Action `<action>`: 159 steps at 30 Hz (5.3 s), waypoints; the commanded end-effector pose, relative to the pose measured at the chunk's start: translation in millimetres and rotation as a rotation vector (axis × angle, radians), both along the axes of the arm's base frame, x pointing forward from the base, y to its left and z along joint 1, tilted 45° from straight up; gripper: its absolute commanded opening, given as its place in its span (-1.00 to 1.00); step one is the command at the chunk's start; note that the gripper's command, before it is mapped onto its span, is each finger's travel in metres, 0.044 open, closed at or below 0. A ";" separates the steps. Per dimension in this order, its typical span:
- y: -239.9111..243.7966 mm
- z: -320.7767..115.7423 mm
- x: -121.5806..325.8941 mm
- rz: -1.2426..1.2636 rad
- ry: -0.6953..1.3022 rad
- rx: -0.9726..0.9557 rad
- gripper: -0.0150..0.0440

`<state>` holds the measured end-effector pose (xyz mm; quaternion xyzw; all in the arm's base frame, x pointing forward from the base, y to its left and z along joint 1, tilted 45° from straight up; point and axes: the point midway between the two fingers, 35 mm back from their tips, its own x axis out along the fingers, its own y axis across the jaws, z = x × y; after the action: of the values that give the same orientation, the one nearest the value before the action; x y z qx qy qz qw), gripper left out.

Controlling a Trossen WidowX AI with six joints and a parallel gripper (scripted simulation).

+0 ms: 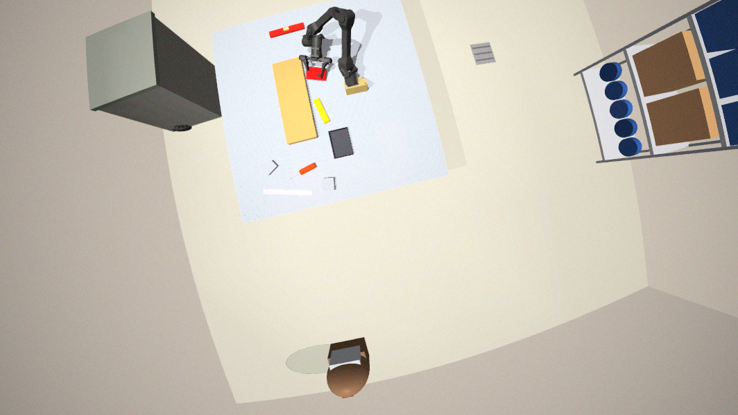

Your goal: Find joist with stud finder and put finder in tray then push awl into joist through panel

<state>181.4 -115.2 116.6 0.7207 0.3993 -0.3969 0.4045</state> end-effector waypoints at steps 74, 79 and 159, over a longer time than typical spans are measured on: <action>-1.3 1.5 -0.7 -0.002 0.000 0.001 1.00; -2.9 6.4 -2.5 -0.002 0.000 0.000 1.00; -1.0 -2.8 0.7 1.323 0.625 -1.354 1.00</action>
<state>182.8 -113.4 116.3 -0.1672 0.4991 -0.4088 0.7455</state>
